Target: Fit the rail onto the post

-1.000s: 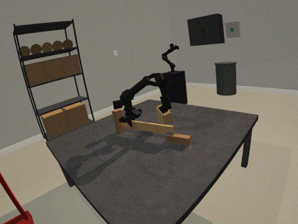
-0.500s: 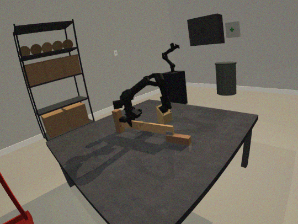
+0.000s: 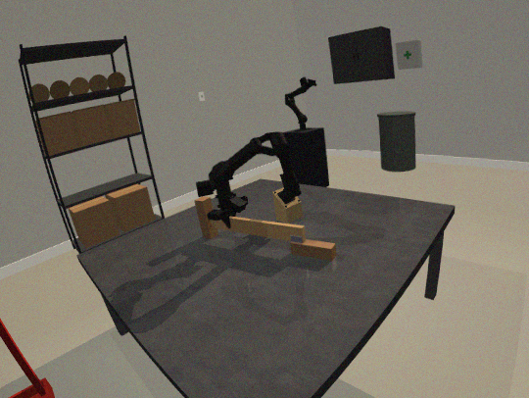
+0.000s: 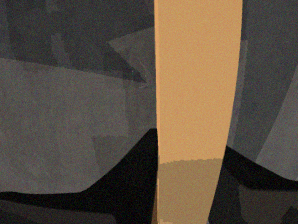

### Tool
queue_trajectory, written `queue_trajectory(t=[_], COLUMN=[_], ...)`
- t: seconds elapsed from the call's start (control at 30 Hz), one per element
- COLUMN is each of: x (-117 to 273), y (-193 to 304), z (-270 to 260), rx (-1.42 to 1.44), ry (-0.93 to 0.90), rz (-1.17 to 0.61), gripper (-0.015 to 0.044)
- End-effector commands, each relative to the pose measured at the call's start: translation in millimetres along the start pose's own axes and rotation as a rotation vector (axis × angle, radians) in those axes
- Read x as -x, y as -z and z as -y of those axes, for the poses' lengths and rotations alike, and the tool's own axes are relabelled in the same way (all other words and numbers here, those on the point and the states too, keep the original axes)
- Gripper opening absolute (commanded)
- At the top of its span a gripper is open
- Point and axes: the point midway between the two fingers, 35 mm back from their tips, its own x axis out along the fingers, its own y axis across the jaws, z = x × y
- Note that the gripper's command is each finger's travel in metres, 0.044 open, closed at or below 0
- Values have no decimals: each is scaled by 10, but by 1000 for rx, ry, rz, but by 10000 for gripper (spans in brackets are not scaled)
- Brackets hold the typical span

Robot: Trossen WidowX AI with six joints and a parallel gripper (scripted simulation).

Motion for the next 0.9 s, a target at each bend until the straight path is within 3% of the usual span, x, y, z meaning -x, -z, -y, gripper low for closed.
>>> queue_trajectory(t=[0.0, 0.87], x=[25, 13], y=[38, 77], z=[0, 0], rx=[1, 1], ry=[6, 6], rz=[-9, -9], gripper=[0, 0])
